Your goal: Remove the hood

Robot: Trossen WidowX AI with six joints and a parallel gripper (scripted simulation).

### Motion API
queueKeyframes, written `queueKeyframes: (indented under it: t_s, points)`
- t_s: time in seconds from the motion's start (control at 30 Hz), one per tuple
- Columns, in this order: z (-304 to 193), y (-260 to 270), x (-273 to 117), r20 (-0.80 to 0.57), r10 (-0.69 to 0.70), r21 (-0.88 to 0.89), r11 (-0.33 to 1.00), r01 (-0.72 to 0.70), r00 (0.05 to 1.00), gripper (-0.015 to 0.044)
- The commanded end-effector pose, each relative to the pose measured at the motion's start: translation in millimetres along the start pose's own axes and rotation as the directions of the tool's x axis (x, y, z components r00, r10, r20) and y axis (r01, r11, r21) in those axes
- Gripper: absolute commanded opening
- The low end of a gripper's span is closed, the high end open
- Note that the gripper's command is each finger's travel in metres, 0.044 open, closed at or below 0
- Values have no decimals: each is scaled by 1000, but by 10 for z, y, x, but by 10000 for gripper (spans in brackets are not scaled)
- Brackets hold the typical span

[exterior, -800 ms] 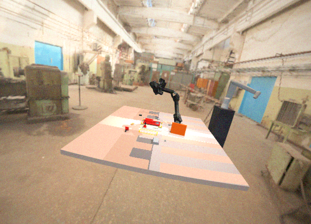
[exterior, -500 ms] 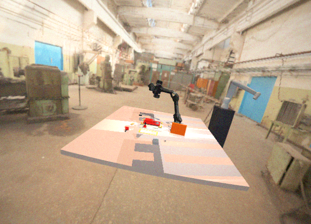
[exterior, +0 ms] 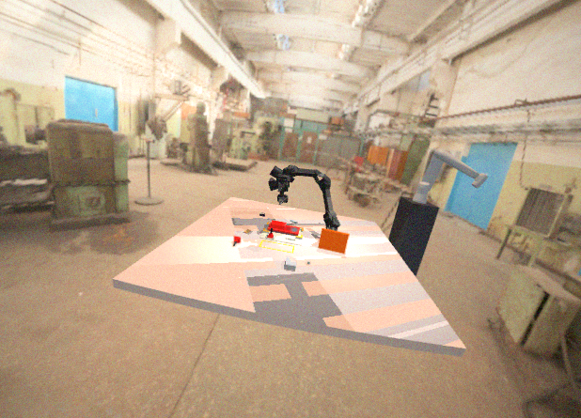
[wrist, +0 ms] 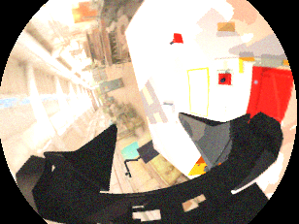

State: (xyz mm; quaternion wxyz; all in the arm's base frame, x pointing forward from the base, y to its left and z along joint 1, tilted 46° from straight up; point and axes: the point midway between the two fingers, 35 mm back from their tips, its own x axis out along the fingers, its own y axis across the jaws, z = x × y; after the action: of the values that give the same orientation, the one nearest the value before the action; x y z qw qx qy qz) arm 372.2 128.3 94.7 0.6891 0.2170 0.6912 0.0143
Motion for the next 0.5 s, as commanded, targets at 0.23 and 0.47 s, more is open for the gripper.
queueKeyframes:
  t_s: [0.23, 0.47]
  points:
    - [184, -1671, -520, 55, -790, -28, 610, 792, 610, 440]
    - [214, -1930, -756, 61, -899, -73, 429, 900, 434, 440]
